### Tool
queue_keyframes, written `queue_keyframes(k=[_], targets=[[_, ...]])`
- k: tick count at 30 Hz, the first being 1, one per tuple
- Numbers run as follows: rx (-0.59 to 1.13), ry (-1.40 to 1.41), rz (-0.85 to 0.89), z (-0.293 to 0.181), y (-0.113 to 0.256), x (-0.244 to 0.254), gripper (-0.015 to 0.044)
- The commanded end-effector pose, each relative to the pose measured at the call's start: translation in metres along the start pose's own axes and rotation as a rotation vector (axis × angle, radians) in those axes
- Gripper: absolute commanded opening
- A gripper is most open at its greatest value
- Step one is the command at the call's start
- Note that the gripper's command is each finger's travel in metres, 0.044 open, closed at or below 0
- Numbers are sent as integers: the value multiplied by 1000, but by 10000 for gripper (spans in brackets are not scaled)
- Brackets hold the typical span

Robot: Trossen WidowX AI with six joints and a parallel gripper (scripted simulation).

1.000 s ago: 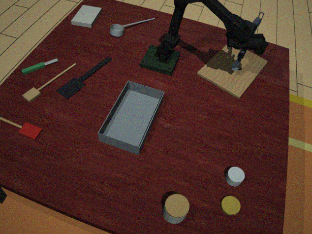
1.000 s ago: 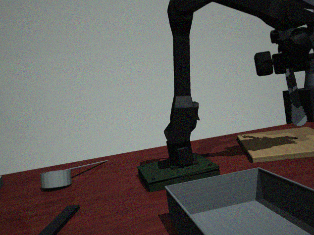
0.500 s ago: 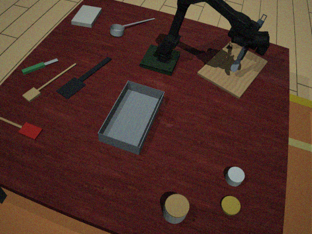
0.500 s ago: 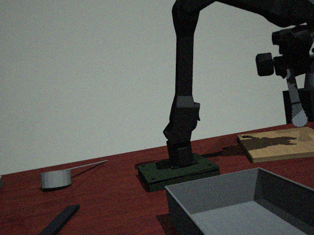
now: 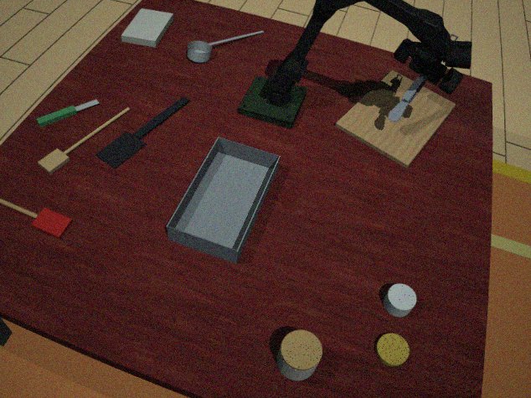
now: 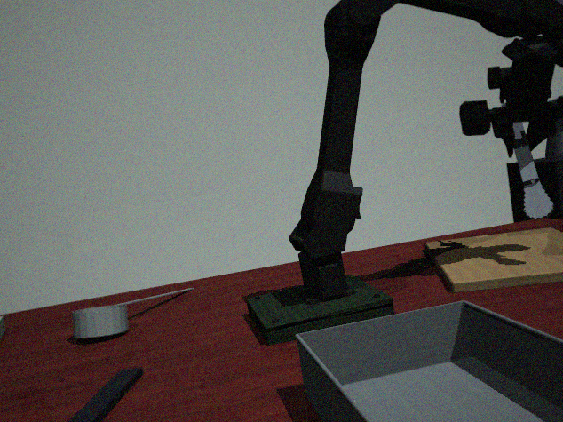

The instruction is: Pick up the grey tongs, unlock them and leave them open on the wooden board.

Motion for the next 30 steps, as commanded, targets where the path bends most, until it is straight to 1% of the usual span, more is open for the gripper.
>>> queue_keyframes(k=[1,25,30], targets=[[91,-6,-19,7,-3,1,-150],[655,58,-167,42,-20,20,-150],[689,68,-180,44,-20,22,-150]])
Point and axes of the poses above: the point midway between the two fingers, 35 mm back from their tips, its own y axis back along the fingers, its own x axis across the jaws, z = x × y, the point moved 7 cm from there along y, back along the fingers, and after that the axes turned 8 degrees about -y, right-handed, at the moved point
